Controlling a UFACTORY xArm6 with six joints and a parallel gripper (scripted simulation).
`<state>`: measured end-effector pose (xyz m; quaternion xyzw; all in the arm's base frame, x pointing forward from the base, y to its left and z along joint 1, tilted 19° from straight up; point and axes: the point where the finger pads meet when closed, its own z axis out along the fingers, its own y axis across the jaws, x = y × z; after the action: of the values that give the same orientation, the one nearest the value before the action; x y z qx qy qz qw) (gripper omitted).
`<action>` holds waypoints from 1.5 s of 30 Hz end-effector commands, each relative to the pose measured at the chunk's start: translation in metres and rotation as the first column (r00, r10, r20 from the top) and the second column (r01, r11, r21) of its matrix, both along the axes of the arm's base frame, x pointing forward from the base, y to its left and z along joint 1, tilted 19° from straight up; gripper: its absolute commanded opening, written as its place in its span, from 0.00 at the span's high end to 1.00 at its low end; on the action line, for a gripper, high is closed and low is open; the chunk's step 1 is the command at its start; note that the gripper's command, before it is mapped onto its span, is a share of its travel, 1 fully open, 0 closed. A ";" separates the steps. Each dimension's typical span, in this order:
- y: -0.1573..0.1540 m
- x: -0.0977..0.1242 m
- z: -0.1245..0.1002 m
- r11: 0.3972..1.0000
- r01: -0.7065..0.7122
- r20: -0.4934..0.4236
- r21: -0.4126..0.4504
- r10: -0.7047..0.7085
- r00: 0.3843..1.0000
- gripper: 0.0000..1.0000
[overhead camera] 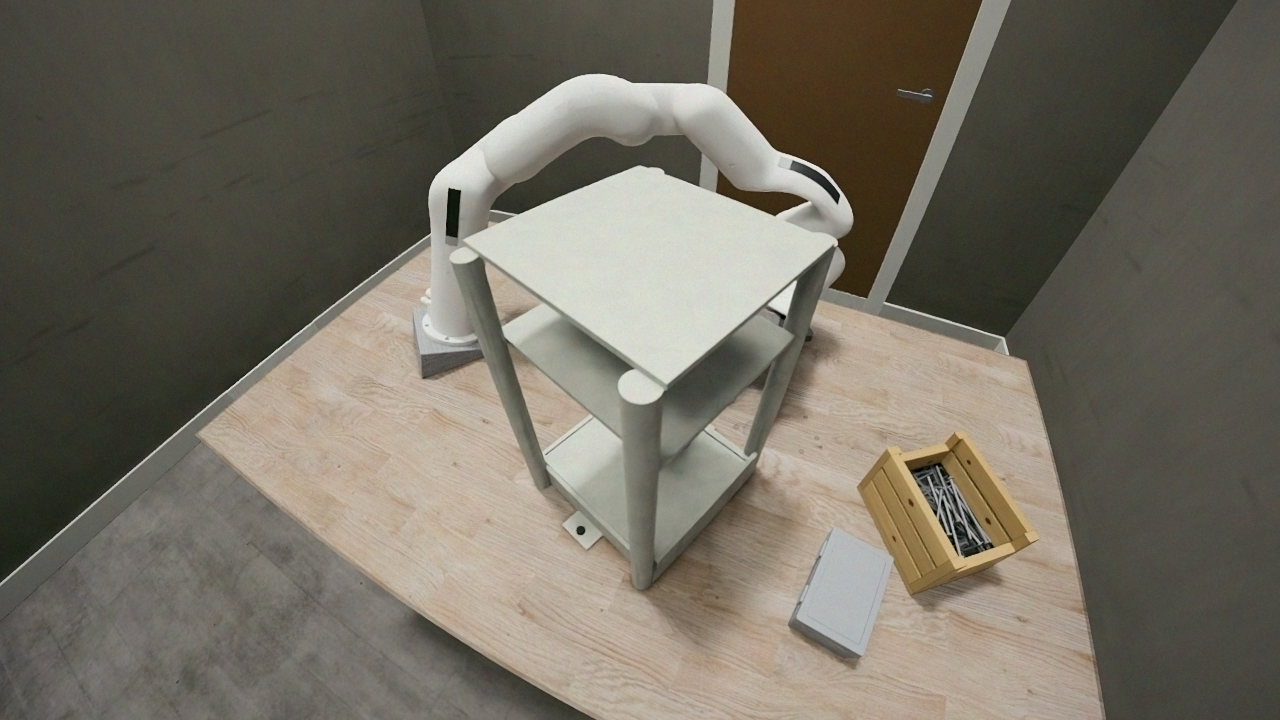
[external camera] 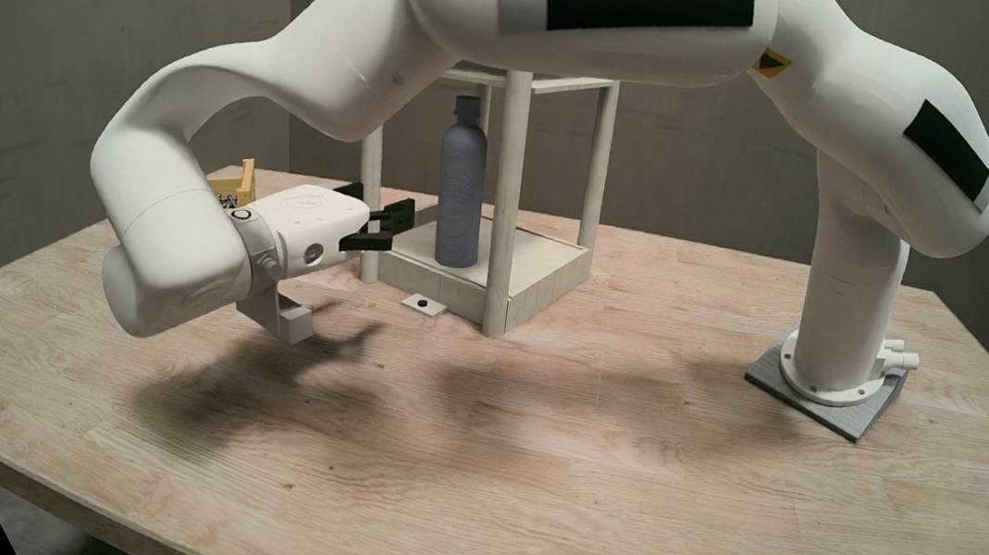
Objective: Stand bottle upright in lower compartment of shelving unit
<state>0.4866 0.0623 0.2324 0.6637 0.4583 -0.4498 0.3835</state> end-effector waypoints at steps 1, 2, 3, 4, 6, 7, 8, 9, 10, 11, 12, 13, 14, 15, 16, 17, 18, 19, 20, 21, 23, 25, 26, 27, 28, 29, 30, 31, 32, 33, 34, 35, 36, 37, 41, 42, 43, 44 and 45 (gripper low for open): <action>-0.001 0.000 0.005 1.000 0.000 0.004 0.002 -0.001 1.000 0.23; -0.001 -0.001 0.007 1.000 0.000 0.004 0.002 -0.001 1.000 0.23; -0.002 -0.001 0.008 1.000 0.000 0.004 0.002 -0.001 1.000 0.23; -0.002 -0.001 0.010 1.000 0.000 0.004 0.002 -0.001 1.000 0.23; -0.003 -0.002 0.014 1.000 0.000 0.004 0.002 -0.001 1.000 0.23; -0.004 -0.002 0.016 1.000 0.000 0.004 0.002 -0.001 1.000 0.23; -0.005 -0.003 0.018 1.000 0.000 0.004 0.002 -0.001 1.000 0.23; -0.005 -0.003 0.021 1.000 0.000 0.004 0.002 -0.001 1.000 0.23; -0.006 -0.004 0.023 1.000 0.000 0.004 0.002 -0.001 1.000 0.23; -0.007 -0.004 0.025 1.000 0.000 0.004 0.002 -0.001 1.000 0.23; -0.007 -0.005 0.028 1.000 0.000 0.004 0.002 -0.001 1.000 0.23; -0.008 -0.005 0.031 1.000 0.000 0.004 0.002 -0.001 1.000 0.23; -0.009 -0.006 0.034 1.000 0.000 0.004 0.002 -0.001 1.000 0.23; -0.010 -0.006 0.036 1.000 0.001 0.004 0.002 -0.001 1.000 0.23; -0.010 -0.006 0.036 1.000 0.001 0.004 0.002 -0.001 1.000 0.23; -0.010 -0.006 0.036 1.000 0.001 0.004 0.002 -0.001 1.000 0.23; -0.010 -0.007 0.039 1.000 0.000 0.004 0.002 -0.001 1.000 0.23; -0.011 -0.007 0.042 1.000 0.000 0.004 0.002 -0.001 1.000 0.23; -0.012 -0.008 0.045 1.000 0.000 0.004 0.002 -0.001 1.000 0.23; -0.013 -0.008 0.048 1.000 0.000 0.004 0.002 -0.001 1.000 0.23; -0.015 -0.009 0.054 1.000 0.000 0.004 0.002 -0.001 1.000 0.23; -0.016 -0.011 0.060 1.000 0.001 0.004 0.002 -0.001 1.000 0.23; -0.017 -0.011 0.063 1.000 0.000 0.004 0.002 -0.001 1.000 0.23; -0.018 -0.012 0.065 1.000 0.000 0.004 0.002 -0.001 1.000 0.23; -0.019 -0.012 0.068 1.000 0.000 0.004 0.002 -0.001 1.000 0.23; -0.019 -0.013 0.071 1.000 0.000 0.004 0.002 -0.001 1.000 0.23; -0.020 -0.013 0.073 1.000 0.000 0.004 0.002 -0.001 1.000 0.23; -0.021 -0.014 0.075 1.000 0.000 0.004 0.002 -0.001 1.000 0.23; -0.021 -0.014 0.078 1.000 0.000 0.004 0.002 -0.001 1.000 0.23; -0.021 -0.014 0.078 1.000 0.000 0.004 0.002 -0.001 1.000 0.23; -0.021 -0.014 0.078 1.000 0.000 0.004 0.002 -0.001 1.000 0.23; -0.022 -0.014 0.080 1.000 0.000 0.004 0.002 -0.001 1.000 0.23; -0.022 -0.015 0.082 1.000 0.000 0.004 0.002 -0.001 1.000 0.23; -0.023 -0.015 0.084 1.000 0.001 0.004 0.002 -0.001 1.000 0.23; -0.024 -0.016 0.089 1.000 0.000 0.004 0.002 -0.001 1.000 0.23; -0.025 -0.016 0.090 1.000 0.000 0.004 0.002 -0.001 1.000 0.23; -0.025 -0.016 0.091 1.000 0.000 0.004 0.002 -0.001 1.000 0.23; -0.025 -0.017 0.092 1.000 0.000 0.004 0.002 -0.001 1.000 0.23; -0.025 -0.017 0.092 1.000 0.000 0.004 0.002 -0.001 1.000 0.23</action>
<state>0.4707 0.0385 0.3179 0.6638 0.4583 -0.4498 0.3835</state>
